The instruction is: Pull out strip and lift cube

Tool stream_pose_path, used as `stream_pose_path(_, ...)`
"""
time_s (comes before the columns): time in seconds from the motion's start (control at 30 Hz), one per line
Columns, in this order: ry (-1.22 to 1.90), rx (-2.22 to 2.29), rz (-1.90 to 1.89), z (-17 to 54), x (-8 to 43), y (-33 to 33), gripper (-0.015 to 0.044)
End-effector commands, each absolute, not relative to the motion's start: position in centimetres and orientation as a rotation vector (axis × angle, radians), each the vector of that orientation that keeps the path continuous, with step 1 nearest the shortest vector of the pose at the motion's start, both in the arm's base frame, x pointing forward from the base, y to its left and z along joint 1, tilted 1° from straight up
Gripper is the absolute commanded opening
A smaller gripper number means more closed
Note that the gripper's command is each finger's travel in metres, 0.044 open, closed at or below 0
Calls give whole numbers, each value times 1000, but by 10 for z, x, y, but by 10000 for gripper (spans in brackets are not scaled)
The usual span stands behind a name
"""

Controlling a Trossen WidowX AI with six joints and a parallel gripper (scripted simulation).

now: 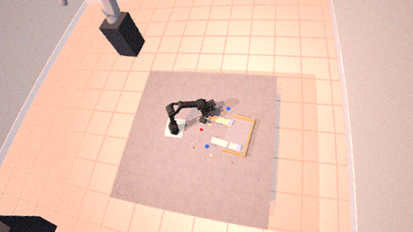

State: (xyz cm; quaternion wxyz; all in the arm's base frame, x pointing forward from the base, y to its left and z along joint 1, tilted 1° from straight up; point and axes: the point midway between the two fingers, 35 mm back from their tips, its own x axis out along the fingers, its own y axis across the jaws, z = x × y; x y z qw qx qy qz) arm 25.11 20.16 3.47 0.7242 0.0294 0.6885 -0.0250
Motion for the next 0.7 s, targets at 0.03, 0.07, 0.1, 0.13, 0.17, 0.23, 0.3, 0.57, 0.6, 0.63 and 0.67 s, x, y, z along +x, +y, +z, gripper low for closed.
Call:
stream_pose_path(0.03,1546,58,-67,28,237,200,0)
stream_pose_path(0.07,1546,58,-67,27,235,200,0)
stream_pose_path(0.1,1546,58,-67,27,234,200,0)
stream_pose_path(0.13,1546,58,-67,27,232,200,0)
stream_pose_path(0.17,1546,58,-67,27,231,200,0)
stream_pose_path(0.23,1547,58,-67,27,228,200,0)
stream_pose_path(0.3,1547,58,-67,27,225,200,0)
stream_pose_path(0.57,1548,58,-67,27,213,201,0)
stream_pose_path(0.6,1548,58,-67,27,211,201,0)
stream_pose_path(0.63,1548,58,-67,27,210,201,0)
stream_pose_path(0.67,1548,58,-67,27,208,201,0)
